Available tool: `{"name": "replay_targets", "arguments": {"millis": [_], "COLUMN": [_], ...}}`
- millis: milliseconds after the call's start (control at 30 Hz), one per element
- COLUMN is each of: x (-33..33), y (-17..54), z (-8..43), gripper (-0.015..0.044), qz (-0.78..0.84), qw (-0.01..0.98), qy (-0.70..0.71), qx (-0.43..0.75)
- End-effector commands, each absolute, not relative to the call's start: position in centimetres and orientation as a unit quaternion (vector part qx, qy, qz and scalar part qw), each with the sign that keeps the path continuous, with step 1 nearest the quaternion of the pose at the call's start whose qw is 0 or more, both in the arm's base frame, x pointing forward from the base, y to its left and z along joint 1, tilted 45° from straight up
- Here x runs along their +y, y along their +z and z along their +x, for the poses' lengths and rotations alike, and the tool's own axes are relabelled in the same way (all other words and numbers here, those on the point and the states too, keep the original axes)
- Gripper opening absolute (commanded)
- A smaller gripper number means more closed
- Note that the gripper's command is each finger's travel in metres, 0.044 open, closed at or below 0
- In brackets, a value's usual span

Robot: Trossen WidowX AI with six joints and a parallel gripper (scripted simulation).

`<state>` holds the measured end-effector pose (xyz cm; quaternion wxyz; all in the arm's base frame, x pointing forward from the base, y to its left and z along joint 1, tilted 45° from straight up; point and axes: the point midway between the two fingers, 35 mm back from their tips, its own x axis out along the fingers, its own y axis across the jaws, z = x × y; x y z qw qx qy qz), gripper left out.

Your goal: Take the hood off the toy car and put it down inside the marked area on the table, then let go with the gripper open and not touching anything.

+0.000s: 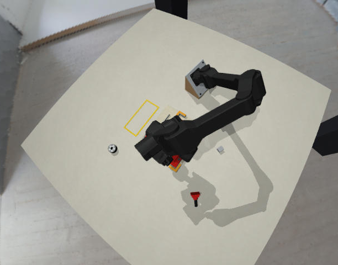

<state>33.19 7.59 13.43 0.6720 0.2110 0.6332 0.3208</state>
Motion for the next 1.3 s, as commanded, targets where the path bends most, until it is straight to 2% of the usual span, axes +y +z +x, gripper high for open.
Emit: {"name": "replay_targets", "arguments": {"millis": [0, 1267], "x": [8.0, 10.1], "y": [13.2, 11.0], "z": [33.1, 33.1], "gripper": [0.0440, 0.0440], "qz": [0.213, 0.214], "qw": [0.671, 0.671], "qy": [0.322, 0.323], "qx": [0.633, 0.633]}}
